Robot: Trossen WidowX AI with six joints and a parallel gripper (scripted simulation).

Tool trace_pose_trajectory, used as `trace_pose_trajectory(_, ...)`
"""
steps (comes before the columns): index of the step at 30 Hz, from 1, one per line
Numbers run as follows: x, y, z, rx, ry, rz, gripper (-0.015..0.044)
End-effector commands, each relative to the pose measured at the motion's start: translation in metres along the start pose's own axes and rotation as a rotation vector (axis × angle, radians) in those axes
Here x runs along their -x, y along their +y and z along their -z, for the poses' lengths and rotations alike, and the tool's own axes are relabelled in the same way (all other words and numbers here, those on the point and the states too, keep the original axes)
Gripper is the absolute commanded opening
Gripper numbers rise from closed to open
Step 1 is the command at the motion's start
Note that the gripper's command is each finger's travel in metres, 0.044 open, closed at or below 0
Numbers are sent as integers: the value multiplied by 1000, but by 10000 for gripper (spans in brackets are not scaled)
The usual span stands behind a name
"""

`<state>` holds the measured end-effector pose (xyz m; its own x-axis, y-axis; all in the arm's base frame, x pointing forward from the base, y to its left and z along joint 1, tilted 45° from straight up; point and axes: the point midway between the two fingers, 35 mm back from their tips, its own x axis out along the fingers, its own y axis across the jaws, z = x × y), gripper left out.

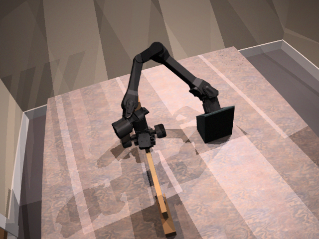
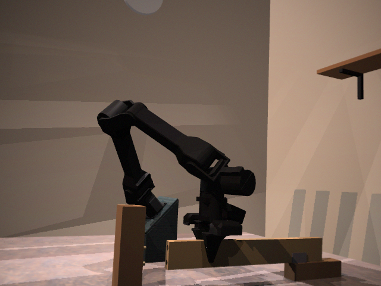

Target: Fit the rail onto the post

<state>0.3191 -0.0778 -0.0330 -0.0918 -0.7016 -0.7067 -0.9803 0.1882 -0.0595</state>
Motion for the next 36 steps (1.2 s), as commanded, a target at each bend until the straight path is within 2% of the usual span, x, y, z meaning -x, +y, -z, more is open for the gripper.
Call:
trace_pose_trajectory(1,4,-1,-3,3,-3,7,0)
trace_pose_trajectory(36,1,-1,-1,3,-2,7,0)
